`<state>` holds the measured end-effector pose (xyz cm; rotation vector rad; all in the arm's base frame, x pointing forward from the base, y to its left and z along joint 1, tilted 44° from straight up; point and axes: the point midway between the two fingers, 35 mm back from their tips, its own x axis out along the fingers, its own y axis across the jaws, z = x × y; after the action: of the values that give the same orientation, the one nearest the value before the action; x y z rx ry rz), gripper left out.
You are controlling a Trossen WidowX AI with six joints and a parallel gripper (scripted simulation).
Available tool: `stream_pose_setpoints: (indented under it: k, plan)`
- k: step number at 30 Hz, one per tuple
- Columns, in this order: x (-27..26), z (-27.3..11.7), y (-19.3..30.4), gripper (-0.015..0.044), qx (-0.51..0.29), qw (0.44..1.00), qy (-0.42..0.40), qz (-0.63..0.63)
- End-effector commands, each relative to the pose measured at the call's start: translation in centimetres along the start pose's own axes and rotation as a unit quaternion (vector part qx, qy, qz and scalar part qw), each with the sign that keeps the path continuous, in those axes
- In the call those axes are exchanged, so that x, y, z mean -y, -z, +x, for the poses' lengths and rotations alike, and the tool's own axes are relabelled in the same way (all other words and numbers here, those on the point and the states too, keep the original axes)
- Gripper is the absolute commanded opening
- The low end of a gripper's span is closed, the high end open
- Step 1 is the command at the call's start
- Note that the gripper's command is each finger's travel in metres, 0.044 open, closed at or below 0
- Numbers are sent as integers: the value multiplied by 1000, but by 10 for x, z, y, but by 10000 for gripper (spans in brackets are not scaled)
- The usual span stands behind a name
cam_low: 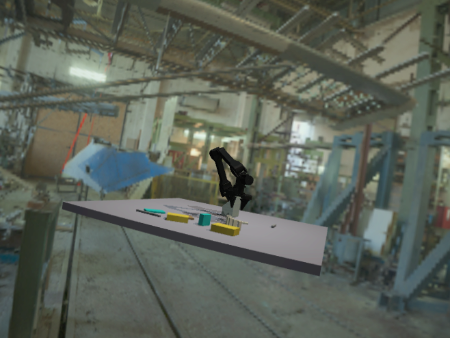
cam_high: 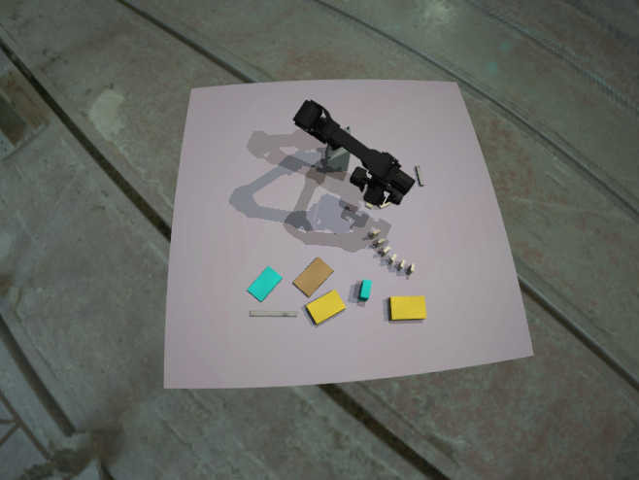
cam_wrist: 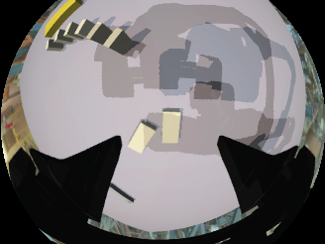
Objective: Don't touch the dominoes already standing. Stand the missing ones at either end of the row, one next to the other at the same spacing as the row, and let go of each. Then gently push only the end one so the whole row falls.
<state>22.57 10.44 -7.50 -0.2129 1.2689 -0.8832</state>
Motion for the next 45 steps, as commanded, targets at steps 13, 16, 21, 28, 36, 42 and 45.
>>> stream_pose_setpoints:
  k: [13, 16, 21, 28, 36, 42, 45]
  plan:
    - [7, 65, 0, 440, 5, 1000, 6, 9]
    - [7, 68, 0, 440, 5, 1000, 6, 9]
    - [7, 76, 0, 440, 5, 1000, 6, 9]
    - [7, 81, 0, 440, 5, 1000, 7, 9]
    - [7, 81, 0, 282, 5, 1000, 7, 9]
    - [7, 81, 0, 125, 5, 1000, 7, 9]
    - [7, 81, 0, 107, 5, 1000, 7, 9]
